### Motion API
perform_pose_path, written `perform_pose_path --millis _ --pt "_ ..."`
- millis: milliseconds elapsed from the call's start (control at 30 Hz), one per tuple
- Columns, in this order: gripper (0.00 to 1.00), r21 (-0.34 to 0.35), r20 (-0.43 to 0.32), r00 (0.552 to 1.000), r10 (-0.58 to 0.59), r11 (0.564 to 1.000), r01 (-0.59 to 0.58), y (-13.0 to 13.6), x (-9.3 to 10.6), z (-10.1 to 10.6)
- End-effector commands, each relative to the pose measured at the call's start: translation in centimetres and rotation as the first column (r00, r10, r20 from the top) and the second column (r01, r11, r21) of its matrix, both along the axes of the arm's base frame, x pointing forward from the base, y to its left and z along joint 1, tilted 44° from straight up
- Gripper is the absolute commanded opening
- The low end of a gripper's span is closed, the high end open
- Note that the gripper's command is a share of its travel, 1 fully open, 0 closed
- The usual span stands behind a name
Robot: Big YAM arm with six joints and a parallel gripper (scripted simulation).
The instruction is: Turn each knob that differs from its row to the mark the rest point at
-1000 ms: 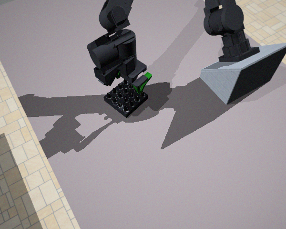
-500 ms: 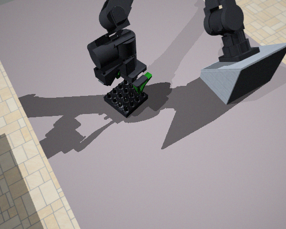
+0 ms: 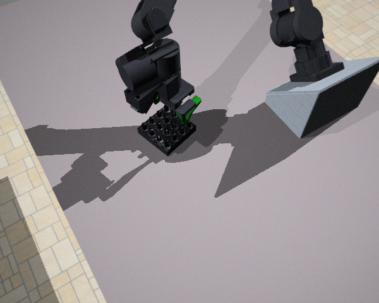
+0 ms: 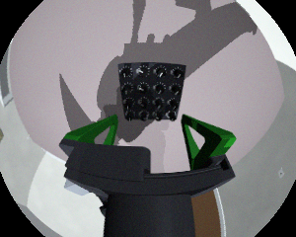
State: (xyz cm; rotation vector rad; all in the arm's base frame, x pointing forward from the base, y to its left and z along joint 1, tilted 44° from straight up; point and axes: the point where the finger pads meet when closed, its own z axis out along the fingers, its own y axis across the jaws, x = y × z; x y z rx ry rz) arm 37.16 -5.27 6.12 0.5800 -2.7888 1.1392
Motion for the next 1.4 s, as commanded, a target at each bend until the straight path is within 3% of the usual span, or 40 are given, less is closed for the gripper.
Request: perform_pose_path --millis 0,100,133,200,600,667,700,733,767,1100,1233,1267,1367 --pt "1.0 0.001 0.006 1.0 0.011 1.0 -0.011 0.1 -0.1 0.9" --pt "1.0 0.002 0.005 1.0 0.009 1.0 -0.009 0.0 -0.2 0.9" --pt "1.0 0.008 0.036 0.999 0.006 1.0 -0.006 0.1 1.0 1.8" --pt "1.0 0.004 0.008 1.0 0.003 1.0 -0.003 -0.2 -0.4 1.0" --pt "1.0 0.004 0.006 1.0 0.004 1.0 -0.004 -0.9 -2.5 1.3" --pt "1.0 0.004 0.006 1.0 0.004 1.0 -0.004 -0.9 -2.5 1.3" --pt "1.0 0.008 0.036 0.999 0.013 1.0 -0.014 -0.4 -1.4 2.3" --pt "1.0 0.003 0.005 1.0 0.014 1.0 -0.014 -0.7 -2.9 1.5" --pt "1.0 0.003 0.003 1.0 0.009 1.0 -0.009 -0.9 -3.1 1.5" --pt "1.0 0.002 0.002 1.0 0.004 1.0 -0.004 -1.5 -4.6 1.7" --pt "1.0 0.002 0.002 1.0 0.009 1.0 -0.009 -1.4 -4.7 1.8" --pt "1.0 0.009 0.045 0.999 0.006 1.0 -0.006 -1.2 -3.0 3.0" --pt "1.0 0.006 0.029 1.0 0.005 1.0 -0.005 -1.4 -3.8 2.5"
